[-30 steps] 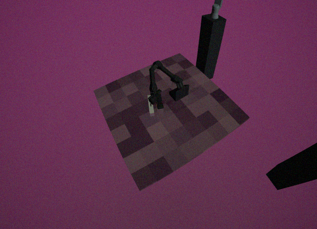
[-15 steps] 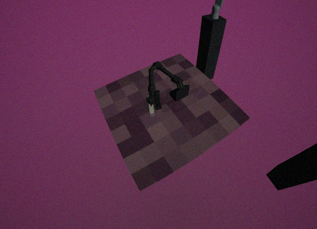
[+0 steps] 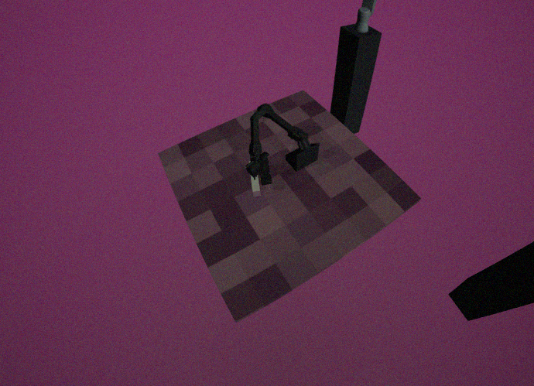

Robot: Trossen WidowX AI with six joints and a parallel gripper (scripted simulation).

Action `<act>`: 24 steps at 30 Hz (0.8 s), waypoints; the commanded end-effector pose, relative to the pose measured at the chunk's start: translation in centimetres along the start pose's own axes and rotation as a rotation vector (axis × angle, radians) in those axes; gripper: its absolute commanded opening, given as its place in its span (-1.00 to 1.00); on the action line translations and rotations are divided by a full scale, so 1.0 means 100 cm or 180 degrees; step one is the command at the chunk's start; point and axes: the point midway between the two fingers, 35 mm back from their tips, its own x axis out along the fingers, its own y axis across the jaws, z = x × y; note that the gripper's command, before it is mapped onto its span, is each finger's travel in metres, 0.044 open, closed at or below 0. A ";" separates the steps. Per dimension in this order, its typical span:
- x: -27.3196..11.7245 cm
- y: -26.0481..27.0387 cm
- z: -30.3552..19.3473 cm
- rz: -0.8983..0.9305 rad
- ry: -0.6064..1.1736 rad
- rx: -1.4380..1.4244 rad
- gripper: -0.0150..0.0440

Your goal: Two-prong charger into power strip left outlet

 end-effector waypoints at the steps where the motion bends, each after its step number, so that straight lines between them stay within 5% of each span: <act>1: -0.001 0.000 0.002 -0.0009 -0.0011 -0.0016 -0.49; 24: -0.001 -0.001 0.004 -0.0009 -0.0011 -0.0015 -0.49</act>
